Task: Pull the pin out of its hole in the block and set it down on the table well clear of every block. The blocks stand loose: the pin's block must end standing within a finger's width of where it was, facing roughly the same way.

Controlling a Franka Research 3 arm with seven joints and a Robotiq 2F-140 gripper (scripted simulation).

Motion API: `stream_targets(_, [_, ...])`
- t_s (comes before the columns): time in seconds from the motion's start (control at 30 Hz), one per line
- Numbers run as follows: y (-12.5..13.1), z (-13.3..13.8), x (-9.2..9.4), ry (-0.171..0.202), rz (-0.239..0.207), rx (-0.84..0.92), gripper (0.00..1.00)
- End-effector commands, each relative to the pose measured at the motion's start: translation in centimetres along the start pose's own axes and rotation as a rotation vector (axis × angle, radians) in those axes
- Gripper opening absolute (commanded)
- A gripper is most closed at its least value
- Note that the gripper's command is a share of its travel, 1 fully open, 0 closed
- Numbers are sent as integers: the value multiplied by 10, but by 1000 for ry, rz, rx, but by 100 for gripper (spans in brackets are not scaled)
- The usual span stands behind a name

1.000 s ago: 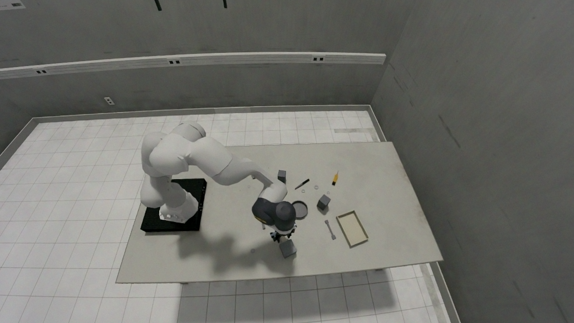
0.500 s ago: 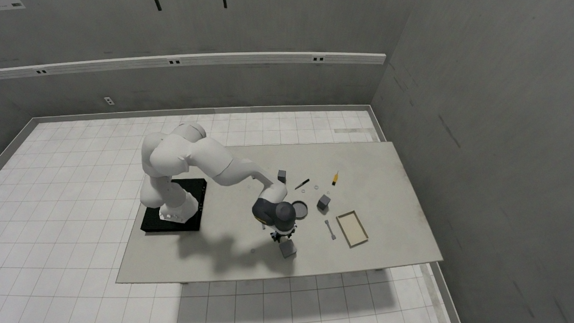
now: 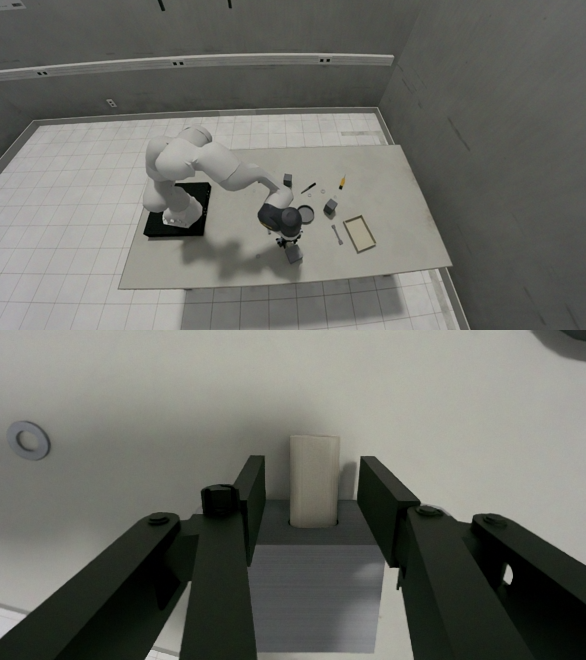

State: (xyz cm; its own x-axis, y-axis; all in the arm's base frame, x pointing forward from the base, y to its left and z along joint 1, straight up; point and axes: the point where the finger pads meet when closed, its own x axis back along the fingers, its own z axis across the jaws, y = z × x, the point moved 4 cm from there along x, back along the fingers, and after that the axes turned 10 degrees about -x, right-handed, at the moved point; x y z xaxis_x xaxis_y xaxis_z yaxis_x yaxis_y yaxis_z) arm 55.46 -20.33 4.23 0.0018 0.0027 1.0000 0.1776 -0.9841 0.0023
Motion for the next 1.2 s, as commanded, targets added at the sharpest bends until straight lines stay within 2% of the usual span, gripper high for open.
stream_targets(0.0, [1, 2, 1, 8, -3, 3, 41])
stream_targets(0.43, [1, 2, -2, 9, -1, 3, 41])
stream_targets(0.47, [1, 2, -2, 9, -1, 3, 10])
stream_targets(1.17, [1, 2, -2, 9, -1, 3, 10])
